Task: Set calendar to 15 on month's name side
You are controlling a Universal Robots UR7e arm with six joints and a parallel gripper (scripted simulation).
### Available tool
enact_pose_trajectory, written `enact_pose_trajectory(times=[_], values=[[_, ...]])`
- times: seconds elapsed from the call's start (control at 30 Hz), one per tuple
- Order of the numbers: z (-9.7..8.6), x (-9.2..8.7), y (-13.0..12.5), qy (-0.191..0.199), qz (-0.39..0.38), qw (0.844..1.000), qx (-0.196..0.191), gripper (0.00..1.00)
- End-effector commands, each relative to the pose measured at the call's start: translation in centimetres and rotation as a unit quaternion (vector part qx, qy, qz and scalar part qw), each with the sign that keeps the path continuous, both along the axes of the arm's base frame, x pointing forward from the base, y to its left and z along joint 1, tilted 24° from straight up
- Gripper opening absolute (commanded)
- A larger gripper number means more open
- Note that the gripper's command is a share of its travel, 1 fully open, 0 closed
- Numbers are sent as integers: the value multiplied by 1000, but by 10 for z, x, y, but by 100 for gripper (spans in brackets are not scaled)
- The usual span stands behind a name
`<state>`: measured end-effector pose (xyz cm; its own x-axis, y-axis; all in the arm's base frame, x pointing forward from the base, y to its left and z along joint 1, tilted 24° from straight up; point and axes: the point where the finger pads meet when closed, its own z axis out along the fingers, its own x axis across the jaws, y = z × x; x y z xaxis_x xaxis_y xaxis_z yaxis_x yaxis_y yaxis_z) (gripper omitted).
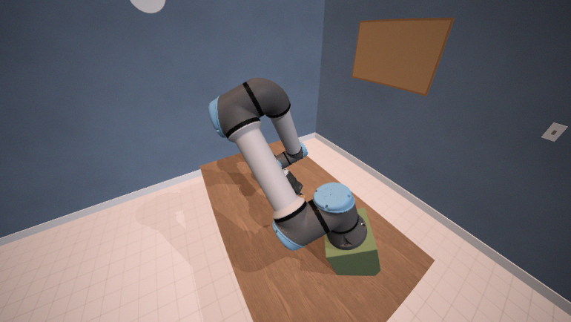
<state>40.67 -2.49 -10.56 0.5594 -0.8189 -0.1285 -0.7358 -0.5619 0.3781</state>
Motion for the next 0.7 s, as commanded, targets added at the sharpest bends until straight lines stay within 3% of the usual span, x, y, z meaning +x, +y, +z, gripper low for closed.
enact_pose_trajectory(times=[0.0, 0.43, 0.67], values=[[0, 0, 0, -1, 0, 1000, 0, 57], [2, 0, -1, -1, 0, 1000, 0, 57], [17, -4, -6, -1, 0, 1000, 0, 57]])
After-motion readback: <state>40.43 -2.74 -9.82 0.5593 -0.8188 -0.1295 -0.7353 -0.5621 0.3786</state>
